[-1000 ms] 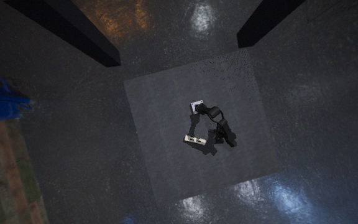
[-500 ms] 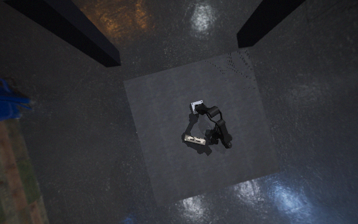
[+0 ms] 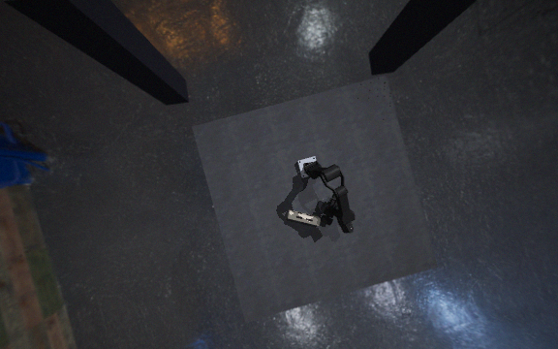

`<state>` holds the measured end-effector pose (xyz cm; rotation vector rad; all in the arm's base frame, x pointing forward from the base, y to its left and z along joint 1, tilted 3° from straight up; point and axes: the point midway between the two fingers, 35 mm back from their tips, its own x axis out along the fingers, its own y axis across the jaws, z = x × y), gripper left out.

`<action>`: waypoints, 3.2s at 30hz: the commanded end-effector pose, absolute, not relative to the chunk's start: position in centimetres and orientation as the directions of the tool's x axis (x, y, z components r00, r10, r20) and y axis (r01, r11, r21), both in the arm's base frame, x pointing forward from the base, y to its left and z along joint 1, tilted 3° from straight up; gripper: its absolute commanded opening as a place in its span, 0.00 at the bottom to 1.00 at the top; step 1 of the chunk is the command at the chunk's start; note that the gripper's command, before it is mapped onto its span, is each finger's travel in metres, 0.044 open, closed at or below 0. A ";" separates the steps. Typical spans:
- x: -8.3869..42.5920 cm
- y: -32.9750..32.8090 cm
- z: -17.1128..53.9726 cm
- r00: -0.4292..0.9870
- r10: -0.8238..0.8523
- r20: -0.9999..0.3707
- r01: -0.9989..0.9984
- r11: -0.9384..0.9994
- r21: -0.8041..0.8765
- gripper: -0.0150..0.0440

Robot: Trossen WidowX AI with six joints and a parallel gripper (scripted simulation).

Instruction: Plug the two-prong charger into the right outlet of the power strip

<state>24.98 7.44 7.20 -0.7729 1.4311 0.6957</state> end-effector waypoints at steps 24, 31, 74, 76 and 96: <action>24.1 2.5 6.1 0.020 -0.014 -1.000 -0.522 0.853 -0.023 0.25; 23.7 1.3 5.8 0.017 -0.009 -1.000 -0.434 0.901 -0.016 0.25; 20.0 -4.9 3.8 0.009 0.026 -1.000 0.167 0.986 0.027 0.25; 19.8 -5.1 3.7 0.009 0.028 -1.000 0.195 0.980 0.029 0.25; 20.0 -6.7 3.4 0.012 0.036 -0.999 0.325 0.945 0.038 0.25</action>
